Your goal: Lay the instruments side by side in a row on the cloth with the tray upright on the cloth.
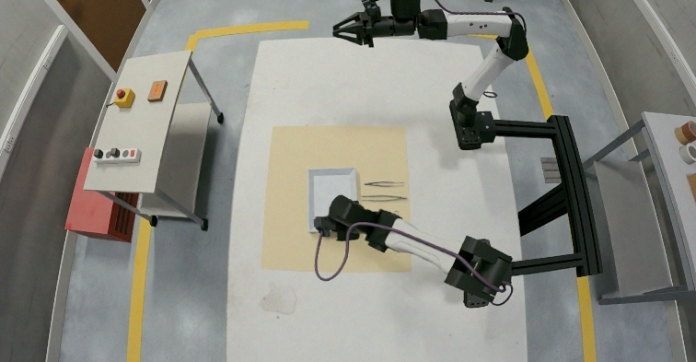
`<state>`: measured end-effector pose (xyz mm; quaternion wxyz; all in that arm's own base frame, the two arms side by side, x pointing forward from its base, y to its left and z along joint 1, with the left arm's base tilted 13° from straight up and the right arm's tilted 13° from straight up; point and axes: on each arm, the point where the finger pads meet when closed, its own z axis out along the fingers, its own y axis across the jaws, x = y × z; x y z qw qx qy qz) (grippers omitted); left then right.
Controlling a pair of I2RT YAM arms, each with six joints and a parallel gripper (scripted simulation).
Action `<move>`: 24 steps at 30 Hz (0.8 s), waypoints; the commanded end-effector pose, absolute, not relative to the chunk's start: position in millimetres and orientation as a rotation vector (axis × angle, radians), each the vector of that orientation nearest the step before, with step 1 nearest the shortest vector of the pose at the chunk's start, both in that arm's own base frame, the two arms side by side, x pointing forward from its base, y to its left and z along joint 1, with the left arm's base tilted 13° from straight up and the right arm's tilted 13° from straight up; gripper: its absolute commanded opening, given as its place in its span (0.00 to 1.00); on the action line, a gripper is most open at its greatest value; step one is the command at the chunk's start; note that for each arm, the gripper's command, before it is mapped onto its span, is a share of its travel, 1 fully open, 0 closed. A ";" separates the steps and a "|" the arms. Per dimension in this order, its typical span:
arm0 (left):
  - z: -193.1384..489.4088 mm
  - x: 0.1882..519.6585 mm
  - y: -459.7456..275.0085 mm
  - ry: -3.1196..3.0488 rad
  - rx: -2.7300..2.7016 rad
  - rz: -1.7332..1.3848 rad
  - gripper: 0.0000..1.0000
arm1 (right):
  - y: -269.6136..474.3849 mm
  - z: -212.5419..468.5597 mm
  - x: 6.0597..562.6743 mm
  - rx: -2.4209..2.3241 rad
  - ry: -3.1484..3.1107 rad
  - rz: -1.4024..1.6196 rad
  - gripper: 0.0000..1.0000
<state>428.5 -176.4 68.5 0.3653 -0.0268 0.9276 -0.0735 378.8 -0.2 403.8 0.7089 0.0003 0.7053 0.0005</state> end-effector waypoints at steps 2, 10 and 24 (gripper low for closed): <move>102.9 434.8 -167.3 2.318 -0.029 -0.225 0.10 | -0.7 398.7 380.0 -0.004 1.582 -0.011 0.28; 147.3 446.0 -151.1 2.221 -0.033 -0.240 0.10 | -0.7 398.7 380.0 -0.004 1.582 -0.011 0.28; 232.4 450.7 -108.4 2.020 -0.021 -0.228 0.10 | -0.7 398.7 380.0 -0.004 1.582 -0.011 0.28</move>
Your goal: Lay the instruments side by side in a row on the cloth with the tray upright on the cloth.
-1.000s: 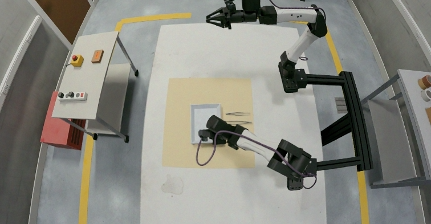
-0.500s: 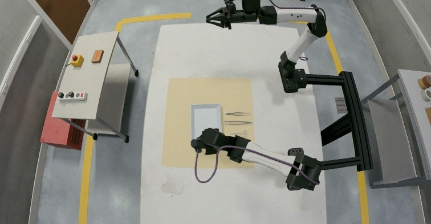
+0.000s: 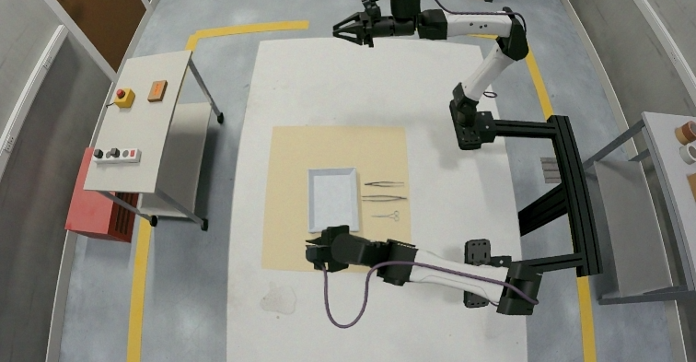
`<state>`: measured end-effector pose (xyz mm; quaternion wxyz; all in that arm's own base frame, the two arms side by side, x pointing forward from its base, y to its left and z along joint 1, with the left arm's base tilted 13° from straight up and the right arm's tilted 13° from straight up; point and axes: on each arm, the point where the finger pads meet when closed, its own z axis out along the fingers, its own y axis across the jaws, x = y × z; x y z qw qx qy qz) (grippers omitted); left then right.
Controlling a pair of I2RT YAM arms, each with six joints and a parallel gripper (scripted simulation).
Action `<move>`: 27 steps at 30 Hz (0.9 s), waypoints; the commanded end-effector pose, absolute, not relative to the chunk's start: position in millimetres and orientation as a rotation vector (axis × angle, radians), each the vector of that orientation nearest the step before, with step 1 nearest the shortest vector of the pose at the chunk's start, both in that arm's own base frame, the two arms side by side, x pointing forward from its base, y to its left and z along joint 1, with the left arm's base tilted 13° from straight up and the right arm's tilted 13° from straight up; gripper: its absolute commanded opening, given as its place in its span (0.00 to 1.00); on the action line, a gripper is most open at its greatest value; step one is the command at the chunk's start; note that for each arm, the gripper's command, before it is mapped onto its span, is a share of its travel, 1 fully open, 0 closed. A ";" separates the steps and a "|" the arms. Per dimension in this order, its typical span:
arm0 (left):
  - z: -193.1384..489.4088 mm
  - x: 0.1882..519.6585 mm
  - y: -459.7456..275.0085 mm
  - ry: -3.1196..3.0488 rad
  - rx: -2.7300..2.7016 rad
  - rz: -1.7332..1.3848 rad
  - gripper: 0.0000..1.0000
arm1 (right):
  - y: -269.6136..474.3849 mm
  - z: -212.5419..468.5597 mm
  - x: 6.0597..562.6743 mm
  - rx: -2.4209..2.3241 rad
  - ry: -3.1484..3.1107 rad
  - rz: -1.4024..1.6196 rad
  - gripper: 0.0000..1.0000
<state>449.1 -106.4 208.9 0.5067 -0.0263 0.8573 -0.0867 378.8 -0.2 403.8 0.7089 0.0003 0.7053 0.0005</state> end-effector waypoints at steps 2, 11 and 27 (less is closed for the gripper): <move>232.4 446.8 -101.8 2.013 -0.022 -0.219 0.10 | -0.7 398.7 380.0 -0.004 1.582 -0.011 0.28; 279.2 433.1 -68.1 1.899 -0.005 -0.169 0.10 | -0.7 398.7 380.0 -0.004 1.582 -0.011 0.28; 378.9 398.9 -22.3 1.644 0.022 -0.067 0.10 | -0.7 398.7 380.0 -0.004 1.582 -0.011 0.28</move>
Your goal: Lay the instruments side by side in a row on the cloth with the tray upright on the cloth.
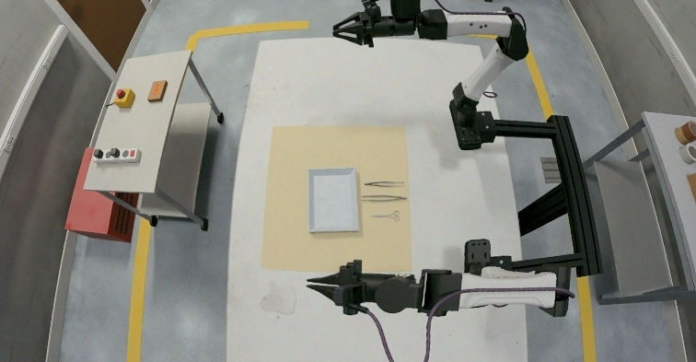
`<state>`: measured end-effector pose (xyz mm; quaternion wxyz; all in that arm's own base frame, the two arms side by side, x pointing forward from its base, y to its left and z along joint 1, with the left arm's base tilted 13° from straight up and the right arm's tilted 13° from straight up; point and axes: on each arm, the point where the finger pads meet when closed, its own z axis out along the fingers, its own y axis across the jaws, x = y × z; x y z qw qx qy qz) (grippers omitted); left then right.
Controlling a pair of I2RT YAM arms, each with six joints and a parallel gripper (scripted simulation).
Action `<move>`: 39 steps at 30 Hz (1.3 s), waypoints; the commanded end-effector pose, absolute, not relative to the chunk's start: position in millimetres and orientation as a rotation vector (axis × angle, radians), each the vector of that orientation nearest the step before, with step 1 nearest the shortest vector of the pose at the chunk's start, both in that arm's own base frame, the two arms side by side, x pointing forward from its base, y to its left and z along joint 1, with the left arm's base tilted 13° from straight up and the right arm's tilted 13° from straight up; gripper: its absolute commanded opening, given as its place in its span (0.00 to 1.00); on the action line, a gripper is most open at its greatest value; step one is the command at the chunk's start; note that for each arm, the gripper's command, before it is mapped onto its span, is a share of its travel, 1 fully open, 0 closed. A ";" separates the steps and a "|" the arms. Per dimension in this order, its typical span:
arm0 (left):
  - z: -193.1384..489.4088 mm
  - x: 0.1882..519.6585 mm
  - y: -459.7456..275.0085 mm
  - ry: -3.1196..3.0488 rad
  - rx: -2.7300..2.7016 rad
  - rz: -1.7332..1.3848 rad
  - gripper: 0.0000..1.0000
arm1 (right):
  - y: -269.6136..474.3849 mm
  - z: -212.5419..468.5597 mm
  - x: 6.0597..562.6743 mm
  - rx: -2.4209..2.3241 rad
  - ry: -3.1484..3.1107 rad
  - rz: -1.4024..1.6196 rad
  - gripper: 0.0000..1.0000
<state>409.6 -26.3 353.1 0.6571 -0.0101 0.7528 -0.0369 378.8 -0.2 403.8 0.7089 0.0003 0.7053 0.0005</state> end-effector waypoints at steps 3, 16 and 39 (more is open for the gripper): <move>408.2 387.1 -13.3 1.566 0.030 -0.037 0.10 | -0.7 398.7 380.0 -0.004 1.582 -0.011 0.28; 429.4 369.8 3.8 1.505 -0.019 0.004 0.10 | -0.7 398.7 380.0 -0.004 1.582 -0.011 0.28; 391.0 382.1 -2.0 1.603 0.011 0.004 0.10 | 4.3 408.9 378.6 -0.005 1.563 0.008 0.28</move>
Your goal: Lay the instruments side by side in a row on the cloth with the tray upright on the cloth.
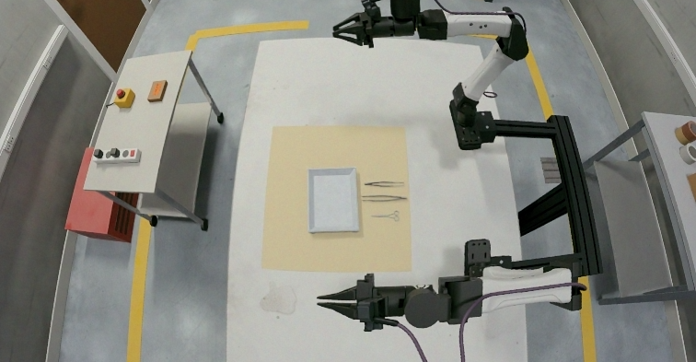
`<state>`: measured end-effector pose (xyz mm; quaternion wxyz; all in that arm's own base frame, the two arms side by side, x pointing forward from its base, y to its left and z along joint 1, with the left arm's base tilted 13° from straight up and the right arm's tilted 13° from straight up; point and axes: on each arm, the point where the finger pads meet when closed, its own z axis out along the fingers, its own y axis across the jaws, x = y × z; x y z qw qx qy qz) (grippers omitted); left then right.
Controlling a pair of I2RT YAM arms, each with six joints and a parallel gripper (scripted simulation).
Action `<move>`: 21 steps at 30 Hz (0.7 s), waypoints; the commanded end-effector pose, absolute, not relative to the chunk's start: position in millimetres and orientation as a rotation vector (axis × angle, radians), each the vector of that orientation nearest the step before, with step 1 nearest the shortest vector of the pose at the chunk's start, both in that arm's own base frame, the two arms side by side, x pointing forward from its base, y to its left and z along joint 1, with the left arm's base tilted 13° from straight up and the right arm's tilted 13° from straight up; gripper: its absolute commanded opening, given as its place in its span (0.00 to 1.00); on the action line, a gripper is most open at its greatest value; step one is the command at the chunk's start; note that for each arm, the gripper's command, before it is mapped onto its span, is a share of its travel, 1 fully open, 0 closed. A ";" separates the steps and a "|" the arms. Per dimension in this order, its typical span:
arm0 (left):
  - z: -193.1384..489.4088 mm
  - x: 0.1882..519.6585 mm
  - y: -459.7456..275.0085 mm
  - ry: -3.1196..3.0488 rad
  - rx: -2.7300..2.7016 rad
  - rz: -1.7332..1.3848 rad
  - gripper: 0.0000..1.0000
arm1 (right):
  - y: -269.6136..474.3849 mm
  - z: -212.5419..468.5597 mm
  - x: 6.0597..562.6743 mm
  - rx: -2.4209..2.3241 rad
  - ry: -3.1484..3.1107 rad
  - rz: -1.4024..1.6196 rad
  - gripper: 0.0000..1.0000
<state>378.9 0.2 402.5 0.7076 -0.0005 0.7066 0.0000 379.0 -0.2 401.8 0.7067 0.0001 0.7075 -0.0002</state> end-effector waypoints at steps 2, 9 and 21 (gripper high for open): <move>391.0 382.1 -2.0 1.603 0.011 0.004 0.10 | 4.3 408.9 378.6 -0.005 1.563 0.008 0.28; 390.5 381.6 -3.3 1.603 0.016 0.000 0.10 | 2.1 409.4 378.1 0.001 1.562 0.007 0.28; 390.0 380.8 -5.1 1.604 0.021 -0.006 0.10 | 1.2 413.6 377.3 0.004 1.549 0.007 0.28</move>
